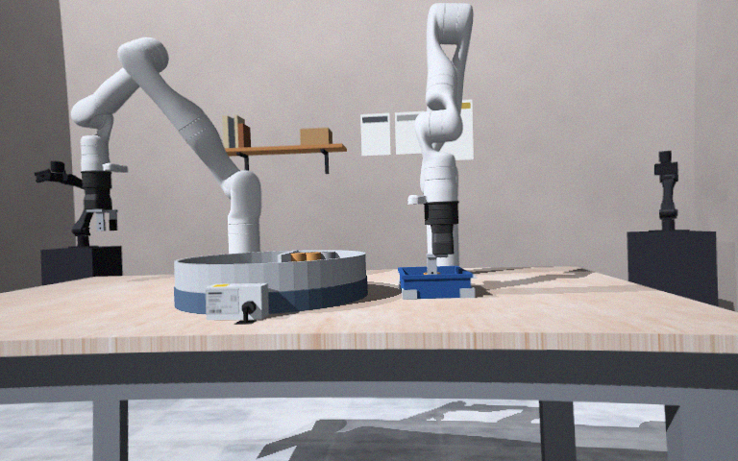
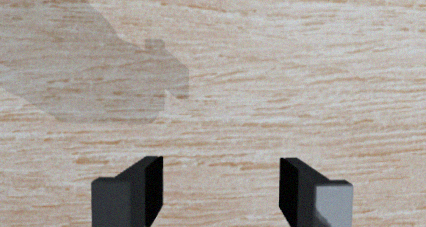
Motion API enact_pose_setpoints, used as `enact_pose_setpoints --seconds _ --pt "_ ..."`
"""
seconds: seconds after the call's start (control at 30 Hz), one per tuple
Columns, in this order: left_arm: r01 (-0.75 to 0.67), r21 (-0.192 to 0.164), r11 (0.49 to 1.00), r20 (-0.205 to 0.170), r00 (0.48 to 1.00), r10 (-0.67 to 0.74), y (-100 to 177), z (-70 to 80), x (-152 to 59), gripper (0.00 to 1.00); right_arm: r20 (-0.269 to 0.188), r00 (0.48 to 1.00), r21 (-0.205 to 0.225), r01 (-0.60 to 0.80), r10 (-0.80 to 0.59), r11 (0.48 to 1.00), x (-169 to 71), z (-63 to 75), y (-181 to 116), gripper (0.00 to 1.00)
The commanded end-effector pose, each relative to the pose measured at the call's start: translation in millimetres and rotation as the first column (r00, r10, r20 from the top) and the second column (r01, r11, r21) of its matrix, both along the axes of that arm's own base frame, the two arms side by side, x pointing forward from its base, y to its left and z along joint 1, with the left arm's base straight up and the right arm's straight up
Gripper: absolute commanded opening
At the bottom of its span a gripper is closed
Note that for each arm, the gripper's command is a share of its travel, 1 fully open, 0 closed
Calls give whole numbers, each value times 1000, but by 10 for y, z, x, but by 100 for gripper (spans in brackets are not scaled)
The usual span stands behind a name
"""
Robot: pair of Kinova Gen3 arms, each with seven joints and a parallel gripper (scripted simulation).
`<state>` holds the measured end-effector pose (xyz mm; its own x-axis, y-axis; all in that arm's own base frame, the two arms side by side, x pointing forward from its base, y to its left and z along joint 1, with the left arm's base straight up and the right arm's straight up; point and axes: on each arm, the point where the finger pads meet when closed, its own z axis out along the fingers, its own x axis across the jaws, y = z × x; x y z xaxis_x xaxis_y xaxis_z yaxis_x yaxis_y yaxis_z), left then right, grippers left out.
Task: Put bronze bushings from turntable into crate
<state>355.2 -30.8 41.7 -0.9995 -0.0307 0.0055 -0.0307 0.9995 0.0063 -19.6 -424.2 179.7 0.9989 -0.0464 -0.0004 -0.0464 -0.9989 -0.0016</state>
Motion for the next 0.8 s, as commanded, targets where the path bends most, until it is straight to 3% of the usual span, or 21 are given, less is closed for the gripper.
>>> enact_pose_setpoints --seconds 0.0,0.6,0.63,0.77 --pt "0 0 1000 1 1000 0 0 4 4 0 0 1000 -2 0 0 1000 -1 6 -4 100" --pt "0 0 1000 1 1000 0 0 4 4 0 0 1000 -2 0 0 1000 -1 6 -4 100" --pt "0 0 1000 1 1000 0 0 4 4 38 0 1000 -2 0 0 1000 -1 6 -4 100" --pt "0 0 1000 1 1000 0 0 4 4 38 0 1000 -2 0 0 1000 -1 6 -4 100"
